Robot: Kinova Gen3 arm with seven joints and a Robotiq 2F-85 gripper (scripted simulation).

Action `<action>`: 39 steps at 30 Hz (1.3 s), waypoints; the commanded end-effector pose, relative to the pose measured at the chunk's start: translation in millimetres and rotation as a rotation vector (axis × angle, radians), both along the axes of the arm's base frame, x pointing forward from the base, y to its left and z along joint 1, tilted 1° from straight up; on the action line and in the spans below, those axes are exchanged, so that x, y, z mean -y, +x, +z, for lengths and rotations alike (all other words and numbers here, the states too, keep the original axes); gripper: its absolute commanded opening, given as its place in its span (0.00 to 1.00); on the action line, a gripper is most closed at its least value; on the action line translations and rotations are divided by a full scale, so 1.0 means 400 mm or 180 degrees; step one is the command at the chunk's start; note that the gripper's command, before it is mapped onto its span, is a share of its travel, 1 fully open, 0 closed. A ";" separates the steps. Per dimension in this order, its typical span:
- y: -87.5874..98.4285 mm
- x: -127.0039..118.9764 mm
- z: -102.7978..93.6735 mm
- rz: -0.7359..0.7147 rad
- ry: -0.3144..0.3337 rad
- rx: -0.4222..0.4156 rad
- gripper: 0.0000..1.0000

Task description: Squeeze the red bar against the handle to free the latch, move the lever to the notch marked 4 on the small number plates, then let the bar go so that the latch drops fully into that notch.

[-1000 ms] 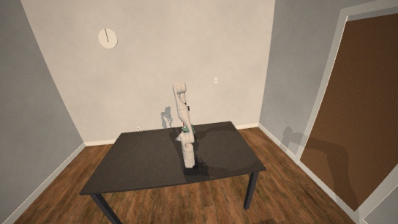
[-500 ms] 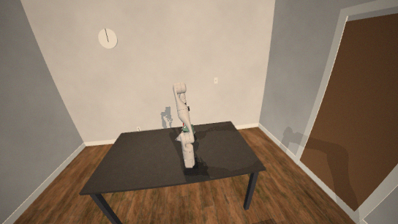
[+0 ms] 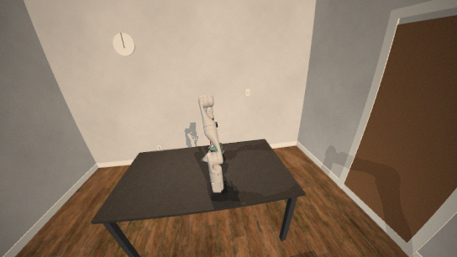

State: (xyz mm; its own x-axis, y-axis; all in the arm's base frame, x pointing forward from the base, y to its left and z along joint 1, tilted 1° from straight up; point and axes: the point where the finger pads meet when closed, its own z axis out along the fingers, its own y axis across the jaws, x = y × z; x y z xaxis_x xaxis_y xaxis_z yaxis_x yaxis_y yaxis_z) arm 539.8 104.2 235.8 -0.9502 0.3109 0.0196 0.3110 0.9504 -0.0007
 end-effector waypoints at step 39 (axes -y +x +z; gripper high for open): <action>0.001 0.000 0.003 0.0000 0.0002 0.0007 0.00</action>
State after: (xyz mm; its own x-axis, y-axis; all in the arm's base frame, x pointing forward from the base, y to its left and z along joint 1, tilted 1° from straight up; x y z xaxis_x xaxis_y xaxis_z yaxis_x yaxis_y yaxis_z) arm 540.0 103.6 240.2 -0.9500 0.3120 0.0147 0.3120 0.9501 0.0028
